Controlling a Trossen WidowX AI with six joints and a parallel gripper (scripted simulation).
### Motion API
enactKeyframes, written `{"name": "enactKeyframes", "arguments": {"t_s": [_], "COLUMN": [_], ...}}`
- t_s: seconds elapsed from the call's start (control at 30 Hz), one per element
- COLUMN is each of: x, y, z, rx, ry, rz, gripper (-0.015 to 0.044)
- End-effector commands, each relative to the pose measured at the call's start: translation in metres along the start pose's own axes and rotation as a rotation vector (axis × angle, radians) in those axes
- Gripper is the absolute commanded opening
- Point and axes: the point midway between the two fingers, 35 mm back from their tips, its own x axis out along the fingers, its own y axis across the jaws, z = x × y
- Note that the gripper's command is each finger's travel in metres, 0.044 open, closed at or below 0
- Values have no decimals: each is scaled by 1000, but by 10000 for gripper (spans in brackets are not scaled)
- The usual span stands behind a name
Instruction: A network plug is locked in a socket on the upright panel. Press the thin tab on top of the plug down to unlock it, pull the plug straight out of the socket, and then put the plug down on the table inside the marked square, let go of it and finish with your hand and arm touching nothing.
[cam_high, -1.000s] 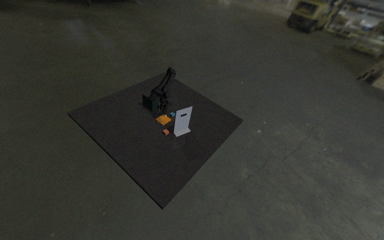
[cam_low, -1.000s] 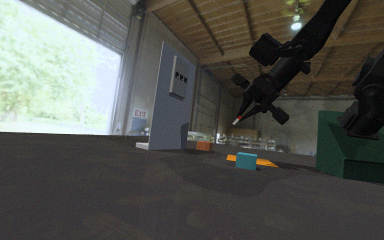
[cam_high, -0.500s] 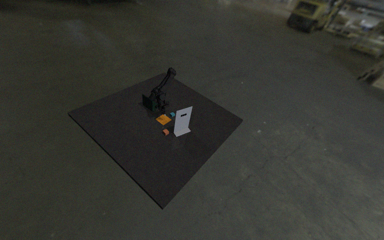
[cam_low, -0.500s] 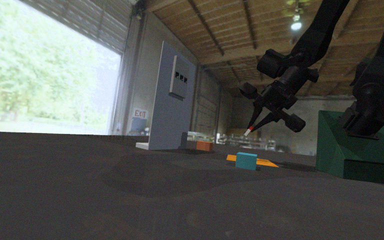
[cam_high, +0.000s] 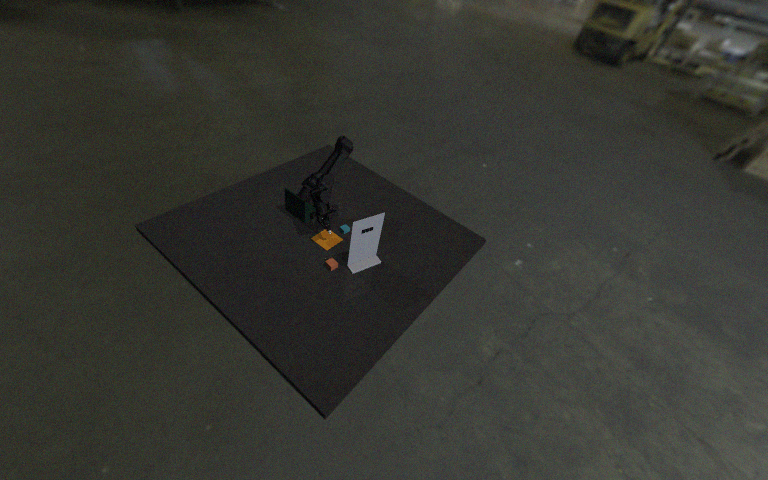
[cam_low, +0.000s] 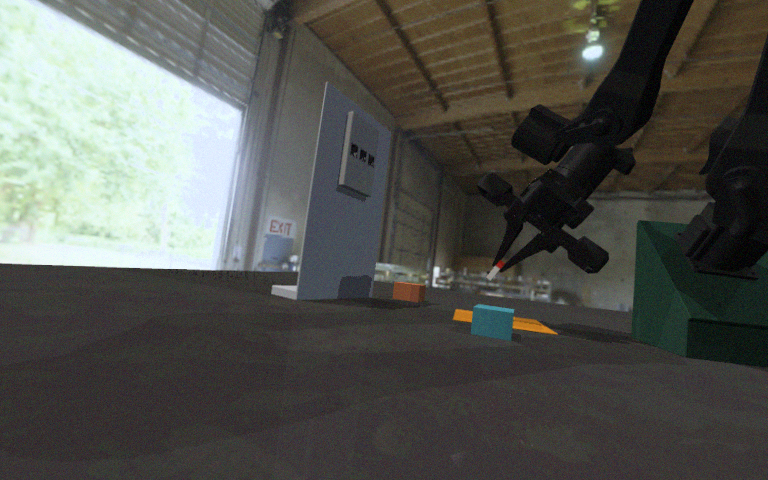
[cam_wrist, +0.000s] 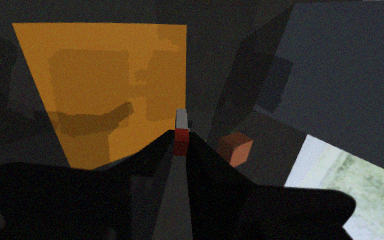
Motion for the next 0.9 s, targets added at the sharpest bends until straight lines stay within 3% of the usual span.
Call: {"name": "enactKeyframes", "arguments": {"t_s": [0.0,0.87], "x": [4,22], "y": [4,16], "z": [-1,-1], "rx": [8,9], "ry": [3,4], "rz": [4,5], "gripper": [0,0]}}
